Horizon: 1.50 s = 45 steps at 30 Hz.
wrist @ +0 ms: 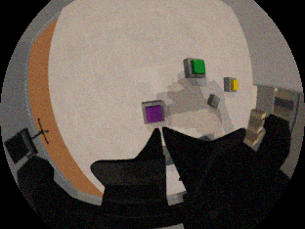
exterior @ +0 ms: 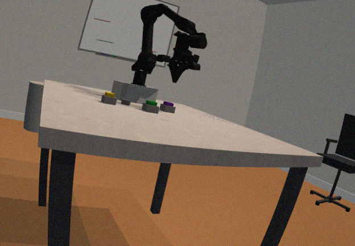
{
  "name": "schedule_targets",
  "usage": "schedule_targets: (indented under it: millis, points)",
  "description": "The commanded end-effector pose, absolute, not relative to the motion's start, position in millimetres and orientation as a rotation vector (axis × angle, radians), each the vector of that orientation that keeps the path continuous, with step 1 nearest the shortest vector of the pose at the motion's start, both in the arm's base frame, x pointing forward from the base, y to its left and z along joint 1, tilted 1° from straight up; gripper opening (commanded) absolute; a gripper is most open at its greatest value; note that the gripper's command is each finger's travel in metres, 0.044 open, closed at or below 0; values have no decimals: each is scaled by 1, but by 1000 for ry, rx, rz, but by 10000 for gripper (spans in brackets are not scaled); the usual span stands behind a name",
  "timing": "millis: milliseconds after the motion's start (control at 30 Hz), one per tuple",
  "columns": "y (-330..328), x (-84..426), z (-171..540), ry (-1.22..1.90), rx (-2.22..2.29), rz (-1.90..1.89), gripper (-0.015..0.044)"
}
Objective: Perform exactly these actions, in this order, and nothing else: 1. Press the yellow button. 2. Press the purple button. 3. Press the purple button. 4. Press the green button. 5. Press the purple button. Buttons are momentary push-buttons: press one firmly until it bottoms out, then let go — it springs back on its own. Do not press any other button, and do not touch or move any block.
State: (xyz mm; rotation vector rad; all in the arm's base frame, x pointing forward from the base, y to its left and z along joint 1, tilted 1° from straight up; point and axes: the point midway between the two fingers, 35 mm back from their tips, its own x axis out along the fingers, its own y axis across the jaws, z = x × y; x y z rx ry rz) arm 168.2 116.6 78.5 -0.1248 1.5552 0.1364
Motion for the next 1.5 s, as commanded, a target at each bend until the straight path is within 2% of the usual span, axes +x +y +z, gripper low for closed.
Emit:
schedule_targets:
  millis: [0, 200, 500, 633, 800, 1467]
  points:
    - [114, 165, 82, 1572, -131, 127, 20]
    - [91, 207, 84, 1555, -144, 111, 20]
    - [17, 279, 83, 1565, -137, 120, 20]
    - [12, 282, 81, 1565, -137, 120, 20]
    - [12, 282, 24, 1565, -137, 120, 20]
    - [12, 282, -4, 1565, -137, 120, 20]
